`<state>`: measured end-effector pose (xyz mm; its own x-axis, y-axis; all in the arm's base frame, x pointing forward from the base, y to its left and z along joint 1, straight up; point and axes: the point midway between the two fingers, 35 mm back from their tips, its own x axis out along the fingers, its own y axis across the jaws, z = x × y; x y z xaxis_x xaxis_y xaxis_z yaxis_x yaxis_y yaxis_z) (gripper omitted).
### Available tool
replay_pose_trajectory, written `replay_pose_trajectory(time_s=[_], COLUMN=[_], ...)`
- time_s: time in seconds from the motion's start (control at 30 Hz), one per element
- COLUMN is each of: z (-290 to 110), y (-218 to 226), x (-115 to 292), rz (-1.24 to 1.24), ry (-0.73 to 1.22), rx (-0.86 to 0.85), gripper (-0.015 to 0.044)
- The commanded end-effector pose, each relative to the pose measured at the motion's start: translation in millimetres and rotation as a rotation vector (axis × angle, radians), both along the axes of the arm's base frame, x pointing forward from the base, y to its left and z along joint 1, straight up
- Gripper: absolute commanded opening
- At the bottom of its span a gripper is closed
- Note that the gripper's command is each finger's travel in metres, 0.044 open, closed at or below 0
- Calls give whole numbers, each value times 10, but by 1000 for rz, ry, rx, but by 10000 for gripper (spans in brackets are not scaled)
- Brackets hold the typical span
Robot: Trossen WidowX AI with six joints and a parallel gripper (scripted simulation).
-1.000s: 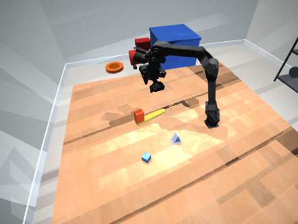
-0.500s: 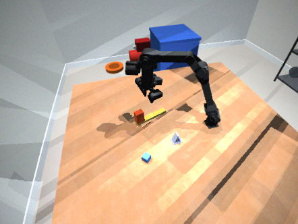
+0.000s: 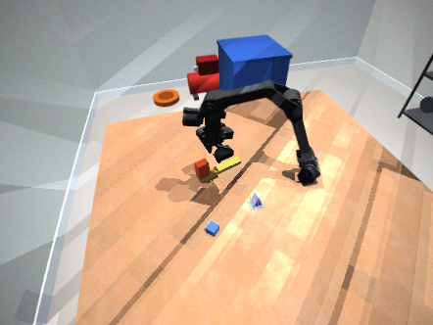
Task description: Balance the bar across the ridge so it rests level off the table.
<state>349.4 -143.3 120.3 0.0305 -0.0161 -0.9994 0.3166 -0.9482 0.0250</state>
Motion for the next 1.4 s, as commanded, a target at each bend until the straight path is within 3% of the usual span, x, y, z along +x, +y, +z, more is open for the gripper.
replay_pose_trajectory(time_s=[0.0, 0.9, 1.37], z=[-295, -697, -707], y=[19, 27, 27], x=[-31, -50, -50], rz=[-3, -3, -3], ry=[4, 4, 4], rx=[5, 6, 6], gripper=[315, 315, 315])
